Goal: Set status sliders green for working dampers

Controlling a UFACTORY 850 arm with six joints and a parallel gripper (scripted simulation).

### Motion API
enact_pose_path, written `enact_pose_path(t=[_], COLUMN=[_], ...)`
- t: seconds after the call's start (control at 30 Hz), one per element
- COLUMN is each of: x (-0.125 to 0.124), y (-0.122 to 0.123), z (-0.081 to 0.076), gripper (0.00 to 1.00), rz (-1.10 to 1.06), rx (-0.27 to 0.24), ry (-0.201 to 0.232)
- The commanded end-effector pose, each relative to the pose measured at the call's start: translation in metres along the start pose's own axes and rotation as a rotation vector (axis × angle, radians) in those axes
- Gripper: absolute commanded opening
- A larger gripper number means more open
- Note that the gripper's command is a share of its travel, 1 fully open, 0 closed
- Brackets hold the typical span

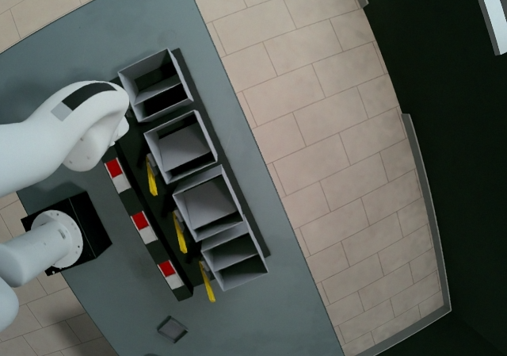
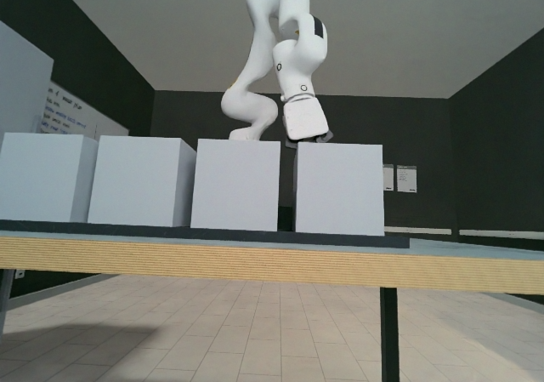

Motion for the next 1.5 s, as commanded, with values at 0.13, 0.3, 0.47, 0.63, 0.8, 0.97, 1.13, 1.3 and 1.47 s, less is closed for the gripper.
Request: enact_pose_path(t=[0.13, 0.3, 0.47, 0.63, 0.8, 0.97, 1.13, 1.3, 1.47], x=[0.012, 0.018, 0.024, 0.027, 0.032, 0.035, 0.037, 0.038, 0.039], y=[0.001, 0.000, 0.000, 0.000, 0.000, 0.000, 0.000, -0.001, -0.001], z=[0.000, 0.000, 0.001, 0.002, 0.002, 0.003, 0.003, 0.004, 0.004], gripper=[0.19, 0.19, 0.19, 0.19, 0.19, 0.19, 0.19, 0.19, 0.19], rz=[0.001, 0.001, 0.000, 0.000, 0.000, 0.000, 0.000, 0.000, 0.000], rx=[0.007, 0.006, 0.004, 0.003, 0.002, 0.001, 0.000, 0.000, -0.001], ry=[-0.065, -0.101, -0.133, -0.149, -0.174, -0.193, -0.205, -0.212, -0.216])
Point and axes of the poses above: the point where the finger pads meet when closed, its own z axis out along the fingers, its own x axis across the jaws, y = z × x, the point moved 8 cm from there along -z, back along the fingers, and after that the axes turned 3 degrees about z, right-handed, at the moved point
